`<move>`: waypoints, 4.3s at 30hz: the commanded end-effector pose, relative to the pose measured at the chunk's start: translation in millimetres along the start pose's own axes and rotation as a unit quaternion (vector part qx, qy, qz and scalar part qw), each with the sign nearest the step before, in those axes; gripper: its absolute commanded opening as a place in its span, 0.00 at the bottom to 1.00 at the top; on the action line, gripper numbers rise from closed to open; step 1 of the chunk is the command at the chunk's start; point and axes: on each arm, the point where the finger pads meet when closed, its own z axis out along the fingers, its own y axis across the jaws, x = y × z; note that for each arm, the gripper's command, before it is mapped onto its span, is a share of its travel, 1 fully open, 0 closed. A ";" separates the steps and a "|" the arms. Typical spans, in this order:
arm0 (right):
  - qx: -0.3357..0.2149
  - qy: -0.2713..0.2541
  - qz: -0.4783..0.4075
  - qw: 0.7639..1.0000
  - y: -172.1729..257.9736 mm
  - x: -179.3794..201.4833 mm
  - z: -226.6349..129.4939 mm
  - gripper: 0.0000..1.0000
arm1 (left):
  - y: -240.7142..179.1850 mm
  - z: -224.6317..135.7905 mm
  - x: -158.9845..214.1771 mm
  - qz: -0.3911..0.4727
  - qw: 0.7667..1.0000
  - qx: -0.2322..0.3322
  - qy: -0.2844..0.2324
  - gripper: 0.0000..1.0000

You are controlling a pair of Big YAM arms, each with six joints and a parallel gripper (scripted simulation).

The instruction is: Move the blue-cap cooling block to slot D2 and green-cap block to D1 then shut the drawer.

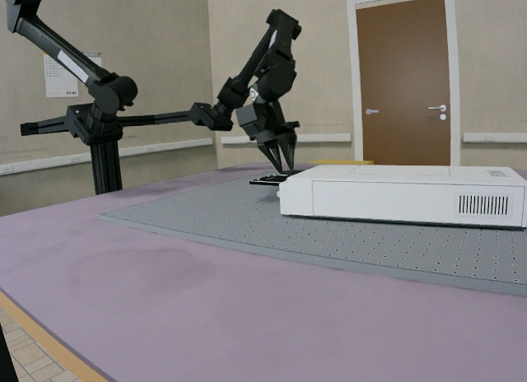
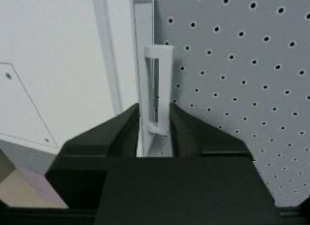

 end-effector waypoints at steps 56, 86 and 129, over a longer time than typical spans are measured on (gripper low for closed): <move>-0.001 -0.009 0.000 1.000 -0.6 -11.9 1.1 0.00 | -13.2 53.6 5.2 -0.008 1.000 -0.010 -0.007 0.28; -0.001 -0.009 0.000 1.000 -0.6 -11.9 1.1 0.00 | -20.2 42.8 1.5 -0.005 1.000 -0.005 -0.015 0.28; -0.001 -0.009 0.000 1.000 -0.6 -11.9 1.1 0.00 | -26.4 50.8 -1.0 -0.001 1.000 0.001 -0.013 0.00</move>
